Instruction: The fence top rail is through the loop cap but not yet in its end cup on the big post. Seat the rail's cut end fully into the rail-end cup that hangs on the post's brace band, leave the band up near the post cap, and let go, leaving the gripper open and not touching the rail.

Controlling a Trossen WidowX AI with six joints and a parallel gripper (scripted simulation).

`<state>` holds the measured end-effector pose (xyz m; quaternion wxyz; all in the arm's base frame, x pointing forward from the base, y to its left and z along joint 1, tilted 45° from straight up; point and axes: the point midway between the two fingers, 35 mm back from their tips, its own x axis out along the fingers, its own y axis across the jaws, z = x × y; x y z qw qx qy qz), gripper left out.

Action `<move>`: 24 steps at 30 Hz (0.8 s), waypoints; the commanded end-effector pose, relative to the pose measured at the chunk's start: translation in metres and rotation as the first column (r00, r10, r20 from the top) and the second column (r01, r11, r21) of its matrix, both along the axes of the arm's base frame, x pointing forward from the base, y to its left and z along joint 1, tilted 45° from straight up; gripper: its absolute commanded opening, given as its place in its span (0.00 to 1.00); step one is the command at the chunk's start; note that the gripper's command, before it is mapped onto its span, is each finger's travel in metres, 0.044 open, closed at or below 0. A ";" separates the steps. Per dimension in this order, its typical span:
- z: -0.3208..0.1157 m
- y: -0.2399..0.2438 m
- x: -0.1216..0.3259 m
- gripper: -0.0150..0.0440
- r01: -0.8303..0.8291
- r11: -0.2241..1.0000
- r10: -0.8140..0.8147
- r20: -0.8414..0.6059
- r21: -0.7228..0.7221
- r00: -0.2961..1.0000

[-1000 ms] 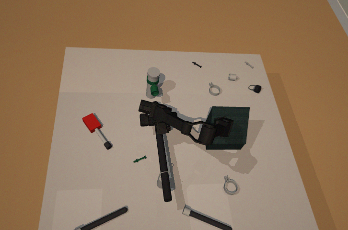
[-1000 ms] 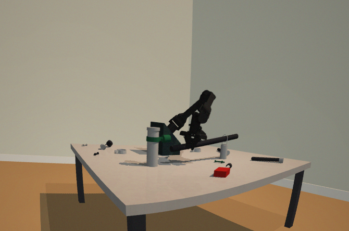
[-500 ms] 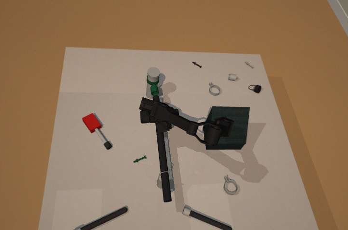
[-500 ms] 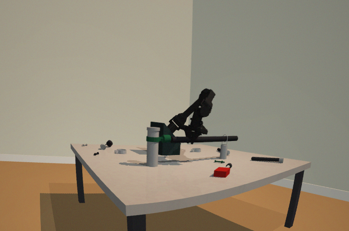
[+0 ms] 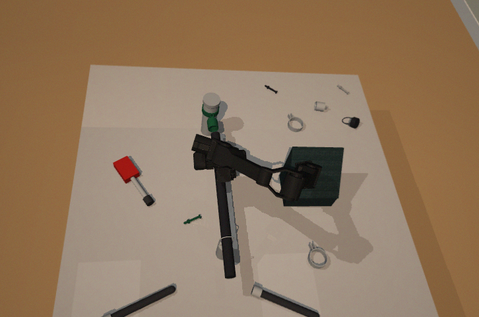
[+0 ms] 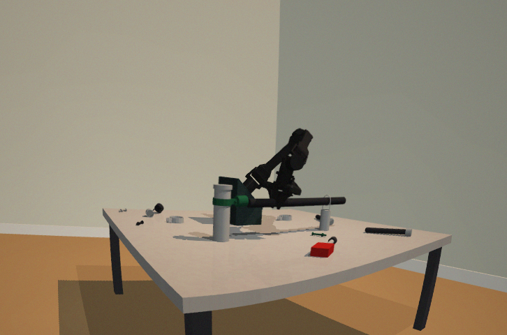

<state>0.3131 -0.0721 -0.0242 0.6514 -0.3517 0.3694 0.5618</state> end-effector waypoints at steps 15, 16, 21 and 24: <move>0.005 -0.015 0.007 0.25 0.002 1.000 -0.002 0.013 -0.008 1.000; 0.005 -0.015 0.007 0.25 0.002 1.000 -0.002 0.013 -0.008 1.000; 0.002 -0.017 0.006 0.25 0.000 1.000 0.000 0.011 -0.006 1.000; -0.003 -0.019 0.005 0.25 -0.004 1.000 0.004 0.008 -0.003 1.000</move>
